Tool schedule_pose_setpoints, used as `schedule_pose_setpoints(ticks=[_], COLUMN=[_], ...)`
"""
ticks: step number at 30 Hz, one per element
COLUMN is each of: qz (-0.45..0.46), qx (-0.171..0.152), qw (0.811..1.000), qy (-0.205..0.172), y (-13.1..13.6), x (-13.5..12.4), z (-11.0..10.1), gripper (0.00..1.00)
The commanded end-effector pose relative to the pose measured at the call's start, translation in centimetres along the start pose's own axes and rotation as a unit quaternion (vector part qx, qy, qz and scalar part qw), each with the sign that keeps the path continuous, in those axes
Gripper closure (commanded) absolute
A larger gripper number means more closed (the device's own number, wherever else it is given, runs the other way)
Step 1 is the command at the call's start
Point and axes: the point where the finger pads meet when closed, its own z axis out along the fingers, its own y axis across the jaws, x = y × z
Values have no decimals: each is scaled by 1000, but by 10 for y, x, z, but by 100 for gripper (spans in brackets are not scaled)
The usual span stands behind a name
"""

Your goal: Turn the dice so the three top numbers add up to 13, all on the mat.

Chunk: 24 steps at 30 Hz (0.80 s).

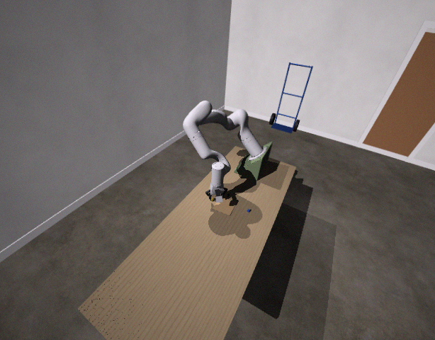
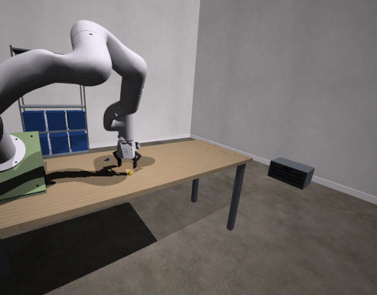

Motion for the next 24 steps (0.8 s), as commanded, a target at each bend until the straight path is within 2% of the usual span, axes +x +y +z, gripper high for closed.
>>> schedule_pose_setpoints(ticks=[1,3,9,13,24], qz=[0,0,0,0,0], qx=[-1,-1,-1,-1,-1], qw=[1000,1000,1000,1000,1000], qy=[1,1,1,1,1], y=[-27,-27,-77,-98,-103], x=[-3,-3,-10,-13,-14], z=[-1,-1,-1,-1,-1], gripper=[0,0,0,0,0])
